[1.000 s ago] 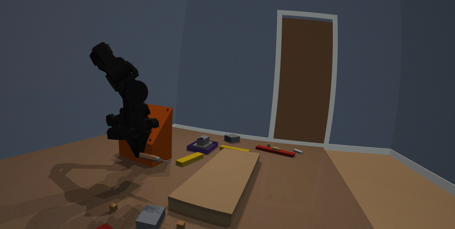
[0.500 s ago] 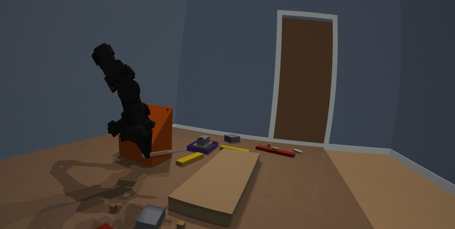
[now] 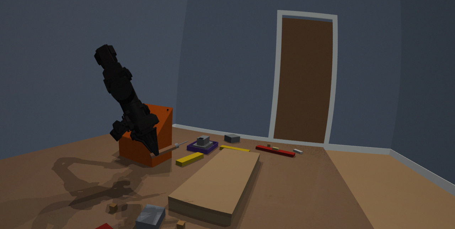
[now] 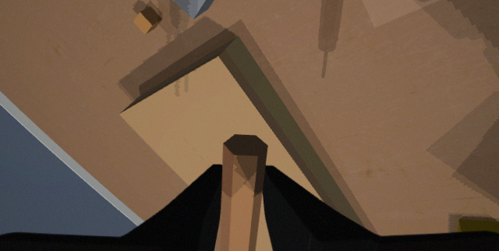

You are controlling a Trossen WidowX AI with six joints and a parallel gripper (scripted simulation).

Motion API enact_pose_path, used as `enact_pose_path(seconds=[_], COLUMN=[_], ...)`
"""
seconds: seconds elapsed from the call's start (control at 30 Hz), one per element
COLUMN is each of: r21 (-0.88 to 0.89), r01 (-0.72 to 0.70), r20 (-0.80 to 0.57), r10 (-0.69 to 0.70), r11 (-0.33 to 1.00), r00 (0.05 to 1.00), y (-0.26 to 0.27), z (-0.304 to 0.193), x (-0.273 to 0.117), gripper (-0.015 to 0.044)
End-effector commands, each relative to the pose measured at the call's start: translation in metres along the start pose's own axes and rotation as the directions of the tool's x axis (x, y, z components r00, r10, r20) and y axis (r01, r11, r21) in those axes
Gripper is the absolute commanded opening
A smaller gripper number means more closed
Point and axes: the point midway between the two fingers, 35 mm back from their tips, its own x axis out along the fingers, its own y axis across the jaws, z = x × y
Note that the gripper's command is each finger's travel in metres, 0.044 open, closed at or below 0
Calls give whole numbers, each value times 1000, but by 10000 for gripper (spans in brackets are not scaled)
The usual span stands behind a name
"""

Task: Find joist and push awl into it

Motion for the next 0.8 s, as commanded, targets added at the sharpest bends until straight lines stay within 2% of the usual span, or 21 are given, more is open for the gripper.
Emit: enact_pose_path(seconds=[0.0,0.37,0.77], r21=[-101,-433,-731], r01=[-51,-227,-382], r20=[-32,-121,-209], r10=[48,194,347], r11=[994,872,565], r00=[998,974,914], y=[5,22,39], z=[-3,-12,-20], x=[-1,-6,-16], gripper=[0,0,0])
